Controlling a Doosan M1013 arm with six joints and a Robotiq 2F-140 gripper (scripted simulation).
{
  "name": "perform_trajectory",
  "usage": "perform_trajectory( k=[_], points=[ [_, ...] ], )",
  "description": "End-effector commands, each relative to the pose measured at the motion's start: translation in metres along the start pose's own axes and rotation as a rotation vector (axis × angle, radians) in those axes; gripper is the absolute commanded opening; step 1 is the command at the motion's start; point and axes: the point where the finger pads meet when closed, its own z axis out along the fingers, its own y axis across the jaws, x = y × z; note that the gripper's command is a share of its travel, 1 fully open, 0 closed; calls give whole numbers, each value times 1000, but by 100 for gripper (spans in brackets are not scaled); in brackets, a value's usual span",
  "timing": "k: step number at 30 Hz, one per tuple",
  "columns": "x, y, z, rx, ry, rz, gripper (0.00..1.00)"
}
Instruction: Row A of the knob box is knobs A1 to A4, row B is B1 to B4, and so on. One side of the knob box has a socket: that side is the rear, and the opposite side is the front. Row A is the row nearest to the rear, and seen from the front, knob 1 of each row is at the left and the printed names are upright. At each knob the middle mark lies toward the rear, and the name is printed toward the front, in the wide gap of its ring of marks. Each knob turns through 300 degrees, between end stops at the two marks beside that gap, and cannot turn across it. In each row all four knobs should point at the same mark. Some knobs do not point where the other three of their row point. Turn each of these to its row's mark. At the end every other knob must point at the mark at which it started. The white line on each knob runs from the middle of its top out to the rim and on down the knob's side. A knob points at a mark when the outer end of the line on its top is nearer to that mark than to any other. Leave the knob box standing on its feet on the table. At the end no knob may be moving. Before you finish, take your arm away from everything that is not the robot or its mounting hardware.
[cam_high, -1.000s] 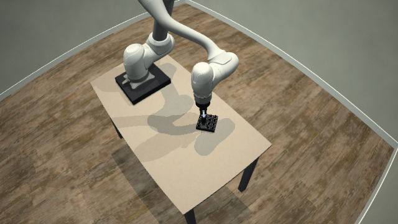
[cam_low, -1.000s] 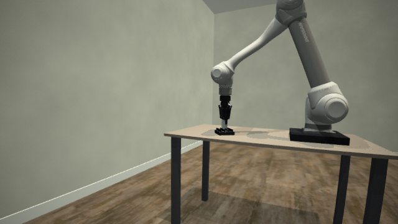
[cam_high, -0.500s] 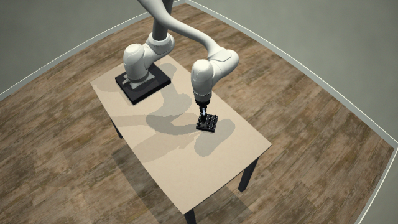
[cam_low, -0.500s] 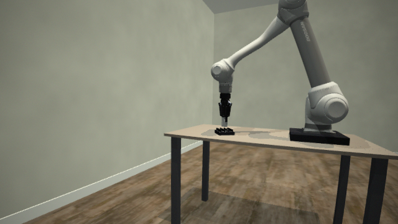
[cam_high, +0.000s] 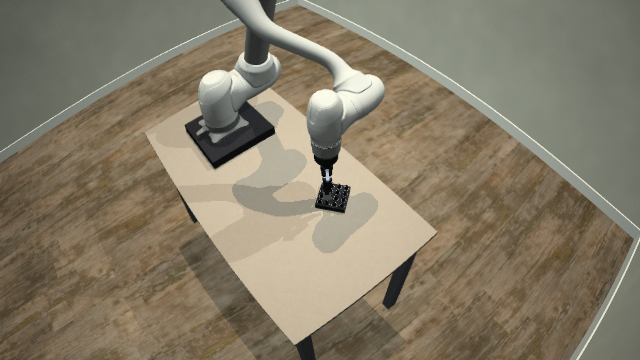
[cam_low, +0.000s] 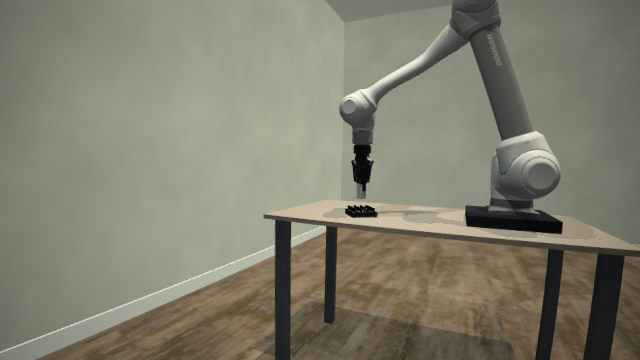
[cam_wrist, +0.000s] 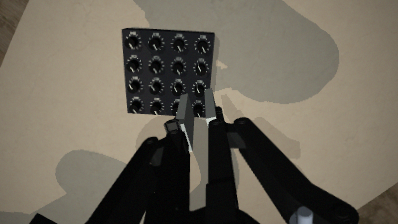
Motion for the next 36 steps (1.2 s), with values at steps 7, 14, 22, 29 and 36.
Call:
perform_trajectory(
  k=[7,14,22,29,36],
  points=[
    [0,0,0,0,0,0,12],
    [2,1,-2,0,0,-99,12],
    [8,2,-6,0,0,-363,12],
    [14,4,-11,0,0,-679,12],
    [20,6,-16,0,0,-952,12]
  ],
)
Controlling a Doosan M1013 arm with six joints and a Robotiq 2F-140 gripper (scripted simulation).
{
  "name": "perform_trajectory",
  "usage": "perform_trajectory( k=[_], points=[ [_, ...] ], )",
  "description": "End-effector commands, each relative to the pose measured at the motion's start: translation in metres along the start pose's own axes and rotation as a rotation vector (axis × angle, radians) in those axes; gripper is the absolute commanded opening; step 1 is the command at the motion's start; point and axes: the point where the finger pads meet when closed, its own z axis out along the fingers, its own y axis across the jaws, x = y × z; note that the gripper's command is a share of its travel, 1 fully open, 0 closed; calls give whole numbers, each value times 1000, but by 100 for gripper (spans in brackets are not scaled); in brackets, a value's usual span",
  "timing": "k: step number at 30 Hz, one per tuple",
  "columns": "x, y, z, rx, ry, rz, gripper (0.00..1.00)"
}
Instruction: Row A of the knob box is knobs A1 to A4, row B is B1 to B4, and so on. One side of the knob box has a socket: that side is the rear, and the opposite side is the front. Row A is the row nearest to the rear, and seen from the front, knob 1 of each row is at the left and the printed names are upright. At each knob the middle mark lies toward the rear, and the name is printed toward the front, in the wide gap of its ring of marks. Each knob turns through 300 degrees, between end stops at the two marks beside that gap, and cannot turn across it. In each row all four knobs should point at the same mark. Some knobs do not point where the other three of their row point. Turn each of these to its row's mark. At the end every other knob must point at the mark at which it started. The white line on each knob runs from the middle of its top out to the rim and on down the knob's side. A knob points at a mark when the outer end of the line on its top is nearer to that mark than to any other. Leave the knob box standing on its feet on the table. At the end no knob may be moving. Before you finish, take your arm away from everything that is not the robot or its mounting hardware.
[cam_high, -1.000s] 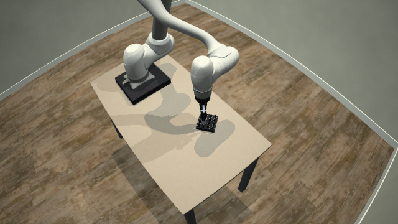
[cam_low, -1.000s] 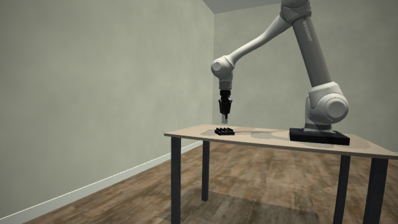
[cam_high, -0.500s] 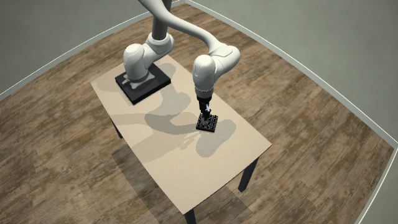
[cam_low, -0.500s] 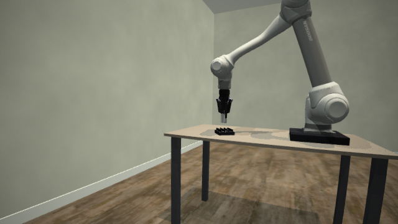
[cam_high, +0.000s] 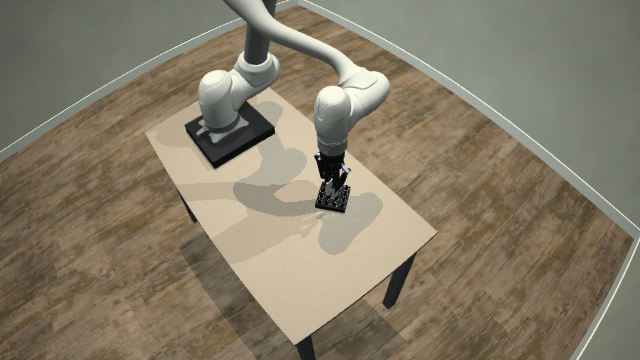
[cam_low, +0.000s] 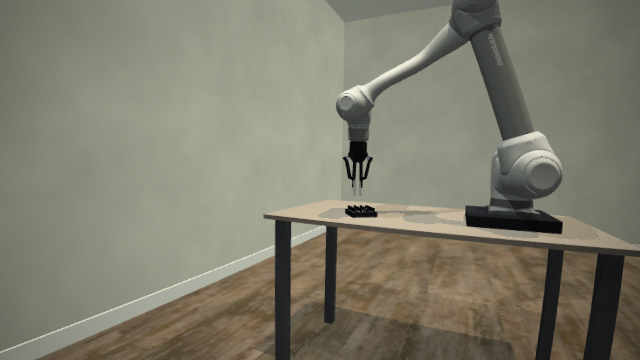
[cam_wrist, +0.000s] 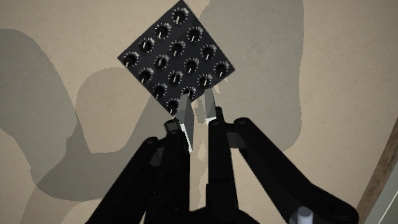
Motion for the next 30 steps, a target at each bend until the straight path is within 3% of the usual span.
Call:
perform_trajectory(
  k=[1,9,30],
  points=[
    [1,3,-3,-1,11,-156,12],
    [4,7,-6,-2,11,-383,12],
    [4,7,-6,-2,11,-387,12]
  ],
)
